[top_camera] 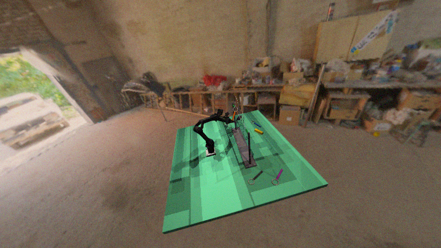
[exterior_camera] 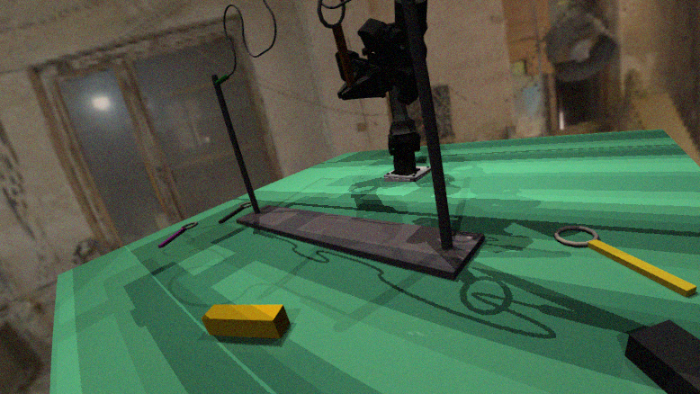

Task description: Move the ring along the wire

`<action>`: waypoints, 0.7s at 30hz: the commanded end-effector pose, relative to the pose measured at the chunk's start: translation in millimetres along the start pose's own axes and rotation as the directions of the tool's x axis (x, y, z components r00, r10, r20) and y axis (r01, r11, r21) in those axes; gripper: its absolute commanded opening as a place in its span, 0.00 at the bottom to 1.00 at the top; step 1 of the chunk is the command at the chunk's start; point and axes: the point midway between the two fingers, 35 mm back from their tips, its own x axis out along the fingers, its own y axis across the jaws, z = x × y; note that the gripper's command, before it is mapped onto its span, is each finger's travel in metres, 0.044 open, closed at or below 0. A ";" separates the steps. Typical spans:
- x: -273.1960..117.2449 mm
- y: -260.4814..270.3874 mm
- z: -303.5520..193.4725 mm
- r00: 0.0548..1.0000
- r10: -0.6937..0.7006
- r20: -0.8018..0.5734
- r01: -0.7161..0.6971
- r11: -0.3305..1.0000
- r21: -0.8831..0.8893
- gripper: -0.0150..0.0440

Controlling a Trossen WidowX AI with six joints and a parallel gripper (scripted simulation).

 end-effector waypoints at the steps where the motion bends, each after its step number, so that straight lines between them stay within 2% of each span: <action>1: -2.0 15.1 2.2 0.999 0.037 -0.009 -0.036 0.996 0.079 0.00; 9: -7.5 41.0 6.7 0.995 0.101 -0.018 -0.094 0.972 0.216 0.00; 21: -14.4 65.4 14.8 0.989 0.150 -0.018 -0.137 0.938 0.320 0.00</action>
